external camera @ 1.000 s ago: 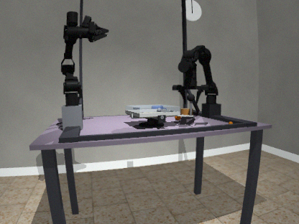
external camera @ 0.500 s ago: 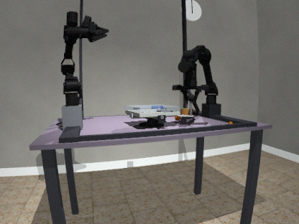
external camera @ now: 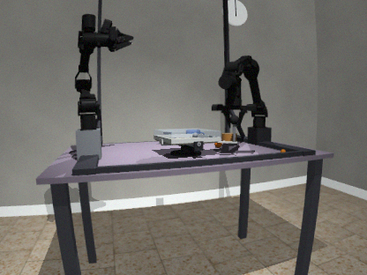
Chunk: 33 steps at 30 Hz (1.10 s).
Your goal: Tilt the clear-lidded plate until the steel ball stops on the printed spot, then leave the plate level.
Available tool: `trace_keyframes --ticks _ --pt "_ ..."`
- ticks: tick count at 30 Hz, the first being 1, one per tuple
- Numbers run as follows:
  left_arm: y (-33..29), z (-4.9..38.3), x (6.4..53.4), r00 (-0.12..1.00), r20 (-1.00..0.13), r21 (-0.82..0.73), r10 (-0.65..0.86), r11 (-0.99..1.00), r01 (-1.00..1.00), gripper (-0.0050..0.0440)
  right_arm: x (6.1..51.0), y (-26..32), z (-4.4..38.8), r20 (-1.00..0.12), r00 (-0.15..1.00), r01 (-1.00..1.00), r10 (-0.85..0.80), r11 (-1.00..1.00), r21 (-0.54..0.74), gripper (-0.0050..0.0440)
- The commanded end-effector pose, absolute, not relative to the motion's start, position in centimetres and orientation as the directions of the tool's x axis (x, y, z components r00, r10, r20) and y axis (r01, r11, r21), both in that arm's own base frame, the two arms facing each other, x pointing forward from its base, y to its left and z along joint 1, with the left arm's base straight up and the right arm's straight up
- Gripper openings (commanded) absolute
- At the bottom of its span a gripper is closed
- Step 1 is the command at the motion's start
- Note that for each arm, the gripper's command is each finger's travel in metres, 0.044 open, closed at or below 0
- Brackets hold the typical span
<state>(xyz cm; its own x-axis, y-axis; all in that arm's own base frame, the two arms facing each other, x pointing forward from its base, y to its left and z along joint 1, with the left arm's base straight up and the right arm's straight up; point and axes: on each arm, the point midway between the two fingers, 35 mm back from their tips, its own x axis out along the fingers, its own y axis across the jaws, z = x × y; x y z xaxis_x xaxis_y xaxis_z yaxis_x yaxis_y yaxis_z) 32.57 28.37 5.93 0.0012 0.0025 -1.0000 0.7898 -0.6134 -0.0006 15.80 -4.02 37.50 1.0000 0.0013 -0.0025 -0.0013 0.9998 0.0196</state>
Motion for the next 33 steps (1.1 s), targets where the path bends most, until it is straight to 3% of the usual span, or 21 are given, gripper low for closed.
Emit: trace_keyframes --ticks 1,33 --pt "28.28 6.68 32.93 0.021 -1.000 0.008 0.014 -0.616 0.788 -0.0050 15.78 -3.93 38.09 0.000 1.000 -0.004 0.004 1.000 0.000 0.0400" --pt "28.81 6.93 33.41 0.030 -0.999 0.010 0.022 -0.617 0.787 -0.0050 15.78 -3.93 38.09 0.000 1.000 -0.004 0.004 1.000 0.000 0.0400"
